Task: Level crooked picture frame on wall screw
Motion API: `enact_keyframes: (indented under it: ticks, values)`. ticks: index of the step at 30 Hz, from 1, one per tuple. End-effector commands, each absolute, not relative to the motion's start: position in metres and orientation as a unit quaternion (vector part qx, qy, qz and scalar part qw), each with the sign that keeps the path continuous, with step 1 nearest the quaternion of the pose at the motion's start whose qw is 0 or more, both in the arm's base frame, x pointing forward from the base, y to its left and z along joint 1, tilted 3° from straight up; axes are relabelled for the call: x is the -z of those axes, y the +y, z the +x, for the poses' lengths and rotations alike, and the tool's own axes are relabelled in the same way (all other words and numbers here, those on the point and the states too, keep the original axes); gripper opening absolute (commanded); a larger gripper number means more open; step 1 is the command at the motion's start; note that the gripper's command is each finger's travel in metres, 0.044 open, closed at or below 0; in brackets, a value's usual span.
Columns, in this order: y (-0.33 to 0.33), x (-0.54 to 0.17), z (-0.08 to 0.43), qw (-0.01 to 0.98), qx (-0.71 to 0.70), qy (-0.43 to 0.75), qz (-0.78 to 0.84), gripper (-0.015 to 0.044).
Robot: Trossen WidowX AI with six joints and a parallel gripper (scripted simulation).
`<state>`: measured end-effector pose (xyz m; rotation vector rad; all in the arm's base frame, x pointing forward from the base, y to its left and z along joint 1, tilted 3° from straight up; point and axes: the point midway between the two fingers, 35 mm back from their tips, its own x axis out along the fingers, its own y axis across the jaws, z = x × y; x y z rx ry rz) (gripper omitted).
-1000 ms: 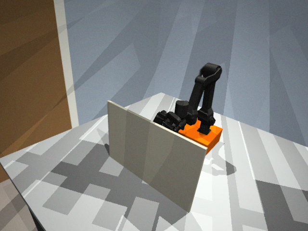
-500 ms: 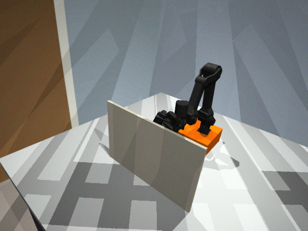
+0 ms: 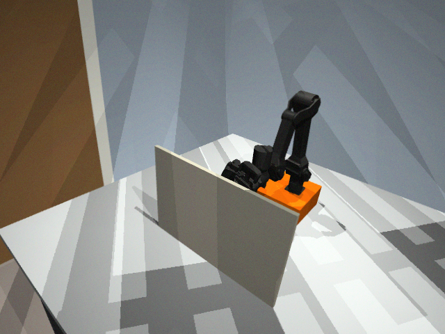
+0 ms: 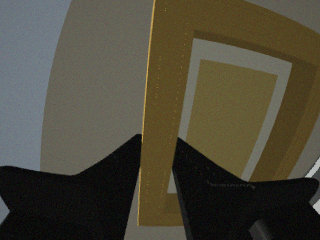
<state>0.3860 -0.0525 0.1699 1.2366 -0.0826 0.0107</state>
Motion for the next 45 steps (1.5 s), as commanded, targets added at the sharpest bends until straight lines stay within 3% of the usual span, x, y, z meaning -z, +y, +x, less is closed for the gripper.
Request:
enact_keyframes:
  ticks: [1,45]
  values:
    - [-0.0526,-0.1724,0.3860,0.815,-0.008,-0.043,0.577,0.0000]
    - [-0.0574,-0.1753,0.3857,0.816,-0.008,-0.043,0.577,0.0000]
